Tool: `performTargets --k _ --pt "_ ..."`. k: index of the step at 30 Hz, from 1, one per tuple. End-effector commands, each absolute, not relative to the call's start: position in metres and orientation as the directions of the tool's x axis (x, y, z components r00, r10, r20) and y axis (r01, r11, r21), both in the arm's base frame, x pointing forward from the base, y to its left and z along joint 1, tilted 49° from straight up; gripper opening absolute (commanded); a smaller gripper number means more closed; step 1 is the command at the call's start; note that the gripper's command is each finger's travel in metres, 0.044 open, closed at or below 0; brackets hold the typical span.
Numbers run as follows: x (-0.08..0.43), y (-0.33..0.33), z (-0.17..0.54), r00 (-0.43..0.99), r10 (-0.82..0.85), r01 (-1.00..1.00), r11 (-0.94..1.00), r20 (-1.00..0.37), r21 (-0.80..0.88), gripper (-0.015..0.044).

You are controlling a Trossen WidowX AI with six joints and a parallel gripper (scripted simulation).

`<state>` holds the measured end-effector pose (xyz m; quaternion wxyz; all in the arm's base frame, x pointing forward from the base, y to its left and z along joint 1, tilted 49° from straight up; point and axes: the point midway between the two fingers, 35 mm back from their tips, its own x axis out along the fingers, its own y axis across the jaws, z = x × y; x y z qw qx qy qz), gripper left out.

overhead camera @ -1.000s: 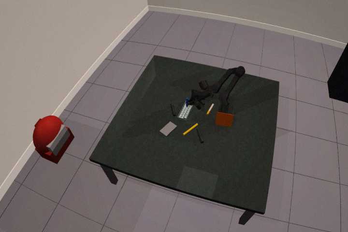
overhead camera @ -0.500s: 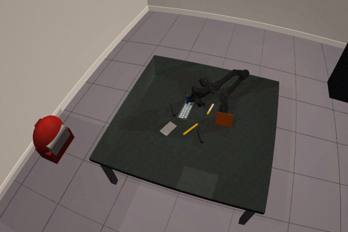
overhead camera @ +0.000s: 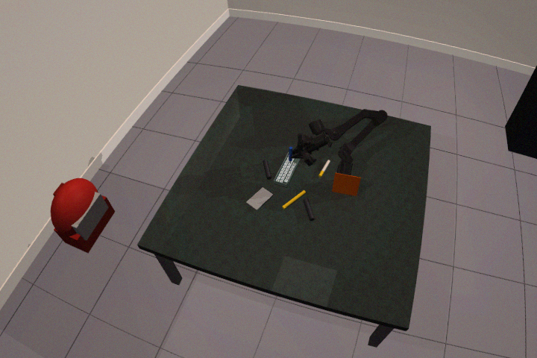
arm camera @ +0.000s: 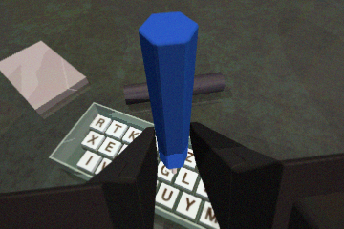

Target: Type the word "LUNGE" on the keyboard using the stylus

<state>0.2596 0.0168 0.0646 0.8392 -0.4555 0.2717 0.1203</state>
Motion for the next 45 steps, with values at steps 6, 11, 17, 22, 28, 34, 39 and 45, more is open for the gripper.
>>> performTargets --k 6,11,17,22,28,34,39,45 --pt "0.252 0.016 0.057 0.82 -0.049 -0.451 0.558 -0.571 -0.696 0.0" --pt "0.252 0.008 0.05 0.82 -0.05 -0.451 0.557 -0.57 -0.697 0.0" --pt "0.252 0.005 0.047 0.82 -0.05 -0.45 0.557 -0.57 -0.698 0.0" --pt "0.252 0.004 0.046 0.82 -0.05 -0.451 0.557 -0.57 -0.697 0.0079" --pt "0.253 0.003 0.044 0.819 -0.05 -0.452 0.557 -0.571 -0.697 0.0081" --pt "0.254 0.001 0.042 0.819 -0.05 -0.452 0.557 -0.572 -0.697 0.0081" --pt "0.254 -0.001 0.04 0.819 -0.05 -0.452 0.557 -0.572 -0.697 0.0081" --pt "0.254 -0.003 0.038 0.819 -0.05 -0.452 0.557 -0.572 -0.697 0.0081"
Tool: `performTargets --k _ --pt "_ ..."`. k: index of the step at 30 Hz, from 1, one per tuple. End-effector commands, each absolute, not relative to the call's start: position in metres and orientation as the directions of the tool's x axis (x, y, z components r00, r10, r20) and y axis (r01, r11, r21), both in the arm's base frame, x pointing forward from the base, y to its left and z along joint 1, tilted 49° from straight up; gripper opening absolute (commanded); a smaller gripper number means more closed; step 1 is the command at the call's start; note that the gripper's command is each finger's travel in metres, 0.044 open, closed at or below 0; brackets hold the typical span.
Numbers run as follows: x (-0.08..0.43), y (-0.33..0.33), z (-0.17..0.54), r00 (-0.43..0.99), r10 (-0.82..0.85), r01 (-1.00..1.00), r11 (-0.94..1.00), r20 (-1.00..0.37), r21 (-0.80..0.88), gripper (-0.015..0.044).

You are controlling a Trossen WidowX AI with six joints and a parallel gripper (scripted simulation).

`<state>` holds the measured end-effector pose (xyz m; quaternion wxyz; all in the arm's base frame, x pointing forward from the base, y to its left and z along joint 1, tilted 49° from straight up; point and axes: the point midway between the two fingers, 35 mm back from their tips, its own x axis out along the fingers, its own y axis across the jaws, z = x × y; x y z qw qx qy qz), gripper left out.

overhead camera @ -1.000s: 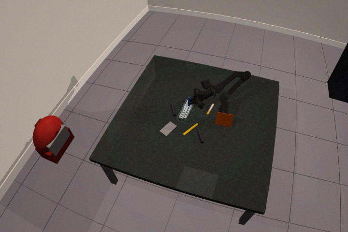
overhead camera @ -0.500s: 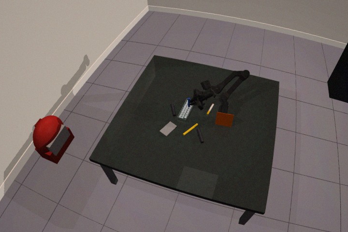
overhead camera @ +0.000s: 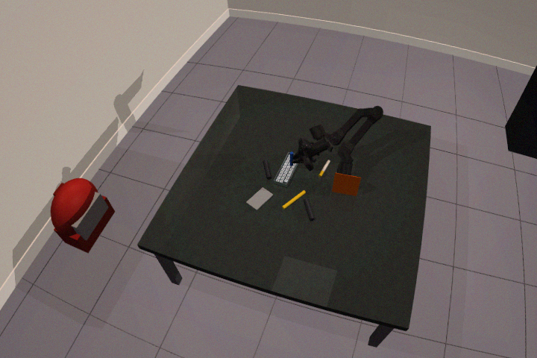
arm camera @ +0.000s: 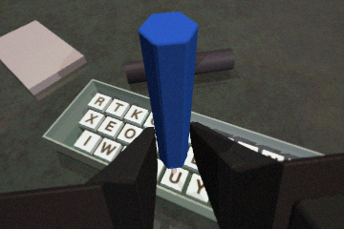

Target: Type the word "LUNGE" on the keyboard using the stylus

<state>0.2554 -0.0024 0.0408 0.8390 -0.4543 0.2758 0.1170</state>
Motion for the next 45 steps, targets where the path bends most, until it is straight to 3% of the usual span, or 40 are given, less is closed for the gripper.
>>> performTargets --k 1,45 --pt "0.254 -0.004 0.038 0.819 -0.05 -0.452 0.557 -0.572 -0.697 0.0081" --pt "0.253 0.011 0.05 0.818 -0.05 -0.453 0.557 -0.572 -0.696 0.0081"
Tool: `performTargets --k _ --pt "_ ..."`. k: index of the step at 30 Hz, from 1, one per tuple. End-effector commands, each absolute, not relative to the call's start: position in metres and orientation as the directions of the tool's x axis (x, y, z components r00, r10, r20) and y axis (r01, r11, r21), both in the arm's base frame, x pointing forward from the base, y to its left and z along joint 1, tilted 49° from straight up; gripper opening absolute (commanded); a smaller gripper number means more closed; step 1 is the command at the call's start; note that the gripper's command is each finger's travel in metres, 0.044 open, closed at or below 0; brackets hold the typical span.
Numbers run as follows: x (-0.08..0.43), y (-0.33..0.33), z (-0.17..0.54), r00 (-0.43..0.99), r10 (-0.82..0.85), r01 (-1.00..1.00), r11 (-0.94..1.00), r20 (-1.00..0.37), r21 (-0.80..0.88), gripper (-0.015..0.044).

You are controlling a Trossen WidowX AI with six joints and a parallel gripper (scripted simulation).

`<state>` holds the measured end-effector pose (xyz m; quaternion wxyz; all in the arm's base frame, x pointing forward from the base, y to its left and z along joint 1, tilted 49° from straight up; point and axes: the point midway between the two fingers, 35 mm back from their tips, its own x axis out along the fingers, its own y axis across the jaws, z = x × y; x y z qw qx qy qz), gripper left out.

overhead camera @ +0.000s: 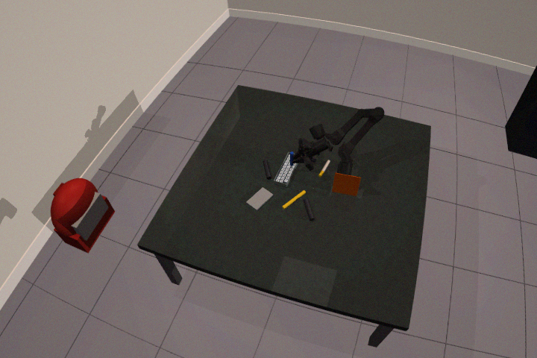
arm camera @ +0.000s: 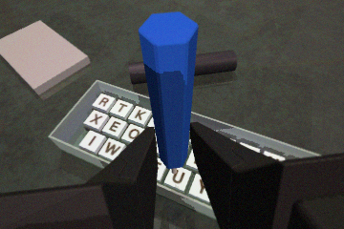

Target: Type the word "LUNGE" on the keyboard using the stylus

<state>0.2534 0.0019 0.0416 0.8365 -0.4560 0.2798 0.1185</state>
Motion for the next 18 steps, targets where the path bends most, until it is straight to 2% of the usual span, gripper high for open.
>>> performTargets --k 1,18 --pt "0.2528 0.0129 0.0522 0.819 -0.05 -0.452 0.557 -0.572 -0.696 0.0081" --pt "0.25 0.0178 0.0553 0.818 -0.048 -0.456 0.554 -0.574 -0.696 0.0078"
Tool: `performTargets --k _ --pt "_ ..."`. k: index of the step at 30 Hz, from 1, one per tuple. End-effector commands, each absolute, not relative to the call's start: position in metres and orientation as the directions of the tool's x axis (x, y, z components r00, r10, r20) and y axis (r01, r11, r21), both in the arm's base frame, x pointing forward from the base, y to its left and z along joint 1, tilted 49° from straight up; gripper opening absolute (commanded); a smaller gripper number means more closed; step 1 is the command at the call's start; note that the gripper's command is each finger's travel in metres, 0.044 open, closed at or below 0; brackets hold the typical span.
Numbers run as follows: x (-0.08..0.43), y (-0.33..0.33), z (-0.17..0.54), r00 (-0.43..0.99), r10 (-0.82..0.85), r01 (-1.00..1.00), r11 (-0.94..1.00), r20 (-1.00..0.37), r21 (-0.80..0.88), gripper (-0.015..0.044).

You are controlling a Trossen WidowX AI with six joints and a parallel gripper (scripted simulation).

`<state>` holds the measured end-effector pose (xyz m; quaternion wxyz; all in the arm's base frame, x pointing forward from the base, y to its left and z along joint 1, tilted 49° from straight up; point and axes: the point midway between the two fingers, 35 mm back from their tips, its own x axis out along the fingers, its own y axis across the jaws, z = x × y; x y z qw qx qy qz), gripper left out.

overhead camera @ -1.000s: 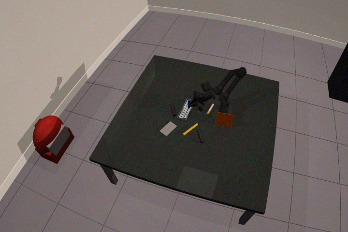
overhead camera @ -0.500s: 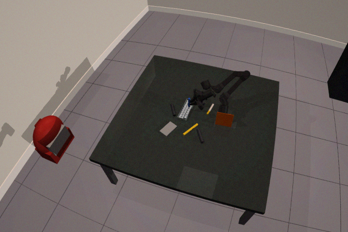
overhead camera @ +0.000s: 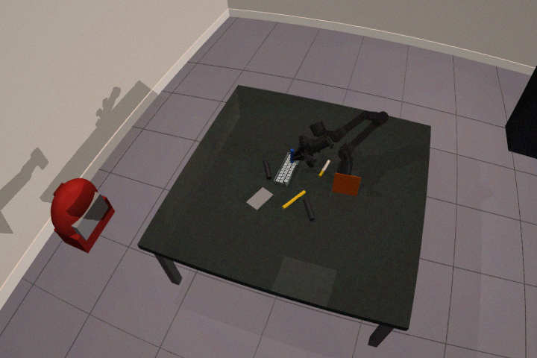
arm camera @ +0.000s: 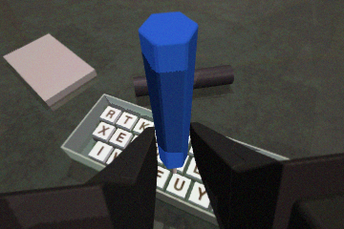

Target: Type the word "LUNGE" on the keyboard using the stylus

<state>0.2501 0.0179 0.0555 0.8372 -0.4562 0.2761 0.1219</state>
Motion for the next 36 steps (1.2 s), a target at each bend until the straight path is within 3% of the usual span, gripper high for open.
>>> performTargets --k 1,5,22,36 --pt "0.25 0.018 0.055 0.818 -0.048 -0.456 0.554 -0.574 -0.696 0.0071" --pt "0.253 0.016 0.058 0.817 -0.048 -0.456 0.554 -0.574 -0.696 0.0" --pt "0.288 -0.023 0.113 0.82 -0.051 -0.45 0.556 -0.57 -0.698 0.0" --pt "0.289 -0.024 0.113 0.821 -0.051 -0.45 0.556 -0.569 -0.699 0.0"
